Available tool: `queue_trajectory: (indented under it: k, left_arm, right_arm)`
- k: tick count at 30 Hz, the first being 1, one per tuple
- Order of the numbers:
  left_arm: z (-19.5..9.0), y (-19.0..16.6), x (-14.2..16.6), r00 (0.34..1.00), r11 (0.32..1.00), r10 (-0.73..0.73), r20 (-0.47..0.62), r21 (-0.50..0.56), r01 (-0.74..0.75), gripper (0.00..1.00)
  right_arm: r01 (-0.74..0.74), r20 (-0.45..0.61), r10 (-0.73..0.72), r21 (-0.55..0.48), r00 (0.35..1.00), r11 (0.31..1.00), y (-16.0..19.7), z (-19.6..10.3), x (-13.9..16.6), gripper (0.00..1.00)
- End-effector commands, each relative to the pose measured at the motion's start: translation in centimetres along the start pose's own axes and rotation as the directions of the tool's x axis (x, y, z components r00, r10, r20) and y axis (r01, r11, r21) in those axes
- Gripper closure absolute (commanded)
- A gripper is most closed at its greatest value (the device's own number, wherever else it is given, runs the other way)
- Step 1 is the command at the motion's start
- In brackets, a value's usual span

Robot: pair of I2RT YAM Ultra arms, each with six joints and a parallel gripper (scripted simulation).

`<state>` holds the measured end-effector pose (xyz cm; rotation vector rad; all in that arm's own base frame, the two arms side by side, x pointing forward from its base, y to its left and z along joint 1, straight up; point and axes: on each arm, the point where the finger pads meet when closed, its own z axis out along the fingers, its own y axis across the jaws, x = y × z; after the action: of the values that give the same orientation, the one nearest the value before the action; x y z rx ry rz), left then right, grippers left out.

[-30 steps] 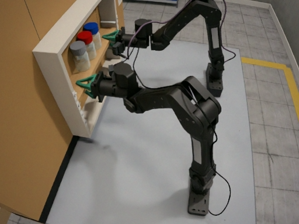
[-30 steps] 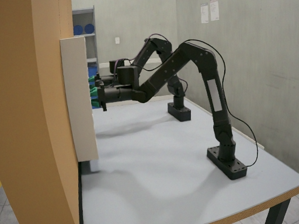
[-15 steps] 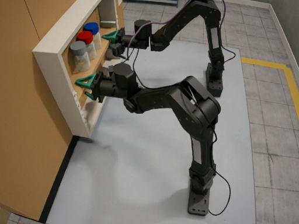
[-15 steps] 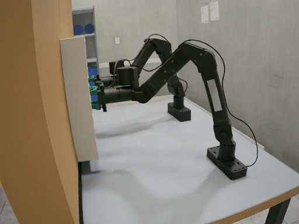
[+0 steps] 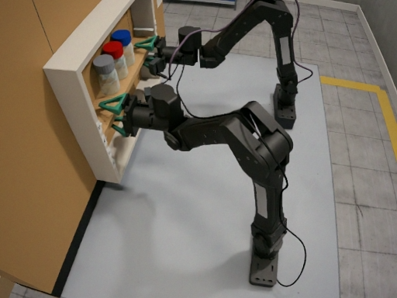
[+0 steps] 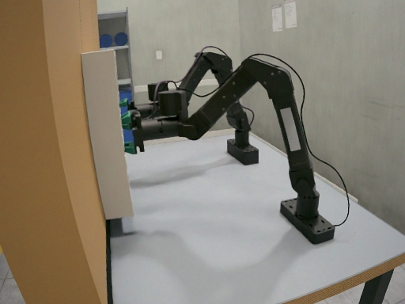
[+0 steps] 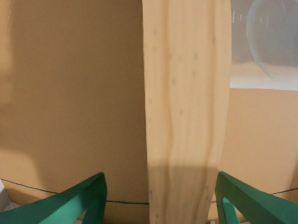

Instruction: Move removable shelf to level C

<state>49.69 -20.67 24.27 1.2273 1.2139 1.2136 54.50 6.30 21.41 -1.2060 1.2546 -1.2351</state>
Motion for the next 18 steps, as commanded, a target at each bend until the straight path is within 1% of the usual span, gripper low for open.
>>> queue_trajectory:
  k: [1,16,18]
  left_arm:
    - [0.16,0.48,0.38,1.000,1.000,-0.013,-0.003,-0.013,0.013,0.33]
    - [0.16,0.48,0.38,1.000,1.000,-0.013,-0.003,-0.013,0.013,0.00]
    - [0.16,0.48,0.38,1.000,1.000,-0.013,-0.003,-0.013,0.013,0.00]
  right_arm:
    - [-0.005,-0.002,0.005,0.020,1.000,1.000,-0.81,0.12,0.33,0.33]
    - [-0.005,-0.002,0.005,0.020,1.000,1.000,-0.81,0.12,0.33,0.00]
    - [-0.005,-0.002,0.005,0.020,1.000,1.000,-0.81,0.12,0.33,0.00]
